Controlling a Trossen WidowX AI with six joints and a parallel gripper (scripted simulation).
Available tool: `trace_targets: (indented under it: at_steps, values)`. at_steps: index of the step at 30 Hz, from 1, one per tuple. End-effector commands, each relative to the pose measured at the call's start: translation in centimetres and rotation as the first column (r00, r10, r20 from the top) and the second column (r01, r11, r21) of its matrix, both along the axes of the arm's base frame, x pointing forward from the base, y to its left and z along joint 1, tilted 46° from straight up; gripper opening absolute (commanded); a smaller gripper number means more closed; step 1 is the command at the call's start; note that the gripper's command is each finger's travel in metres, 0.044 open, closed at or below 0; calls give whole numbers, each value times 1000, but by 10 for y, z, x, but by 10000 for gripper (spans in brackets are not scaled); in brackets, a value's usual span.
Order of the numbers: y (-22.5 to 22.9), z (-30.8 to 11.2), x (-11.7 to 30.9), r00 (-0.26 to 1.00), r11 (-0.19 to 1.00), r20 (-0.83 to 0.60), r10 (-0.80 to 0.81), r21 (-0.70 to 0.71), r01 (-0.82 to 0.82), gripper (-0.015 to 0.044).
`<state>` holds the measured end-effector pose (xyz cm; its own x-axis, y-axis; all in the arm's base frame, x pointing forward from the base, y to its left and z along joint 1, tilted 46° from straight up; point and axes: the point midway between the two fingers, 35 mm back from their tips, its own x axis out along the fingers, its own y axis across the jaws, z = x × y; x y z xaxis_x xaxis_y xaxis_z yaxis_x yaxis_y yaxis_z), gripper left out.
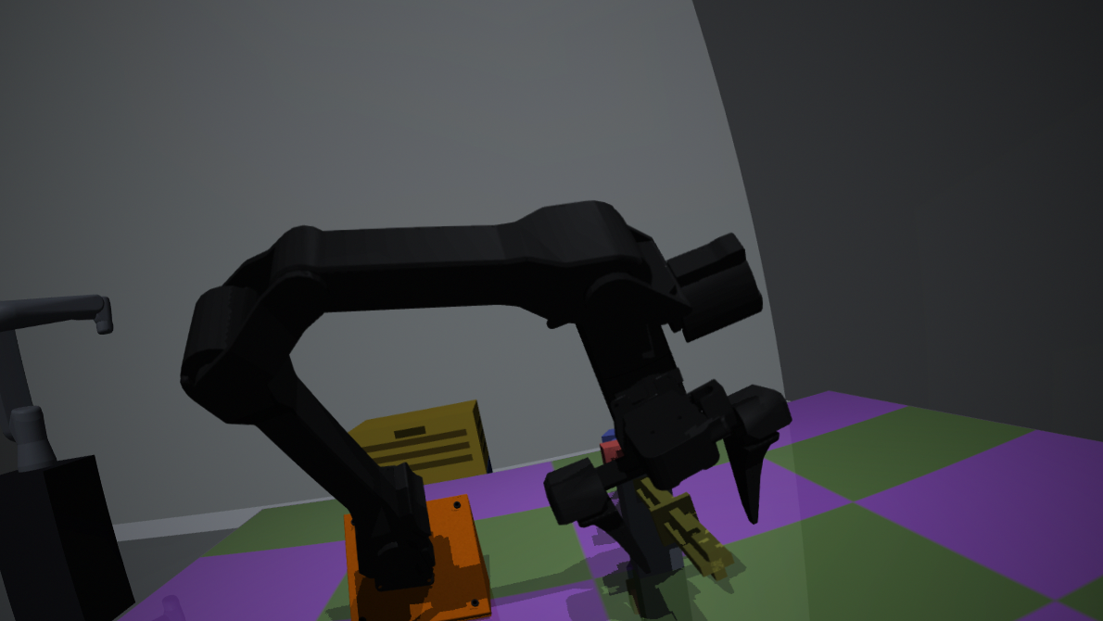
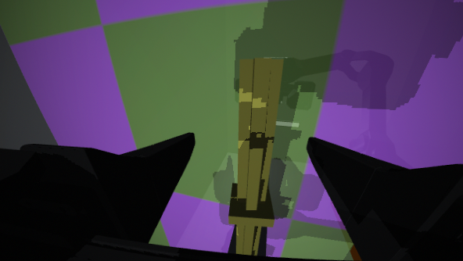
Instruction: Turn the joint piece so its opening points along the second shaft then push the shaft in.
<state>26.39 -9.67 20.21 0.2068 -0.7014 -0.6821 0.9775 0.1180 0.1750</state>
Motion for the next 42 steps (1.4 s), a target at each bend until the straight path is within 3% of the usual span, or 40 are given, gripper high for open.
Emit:
trace_targets:
  at_steps: [1, 13, 26, 42]
  values:
    - [-6, -8, -1, 1000, 1000, -11, -3, -4, 3, 440]
    - [-17, -19, 2, 1000, 1000, -11, -4, -6, 4, 440]
    - [-17, -19, 2, 1000, 1000, -11, -4, -6, 4, 102]
    - [-17, -19, 2, 1000, 1000, -11, -4, -6, 4, 89]
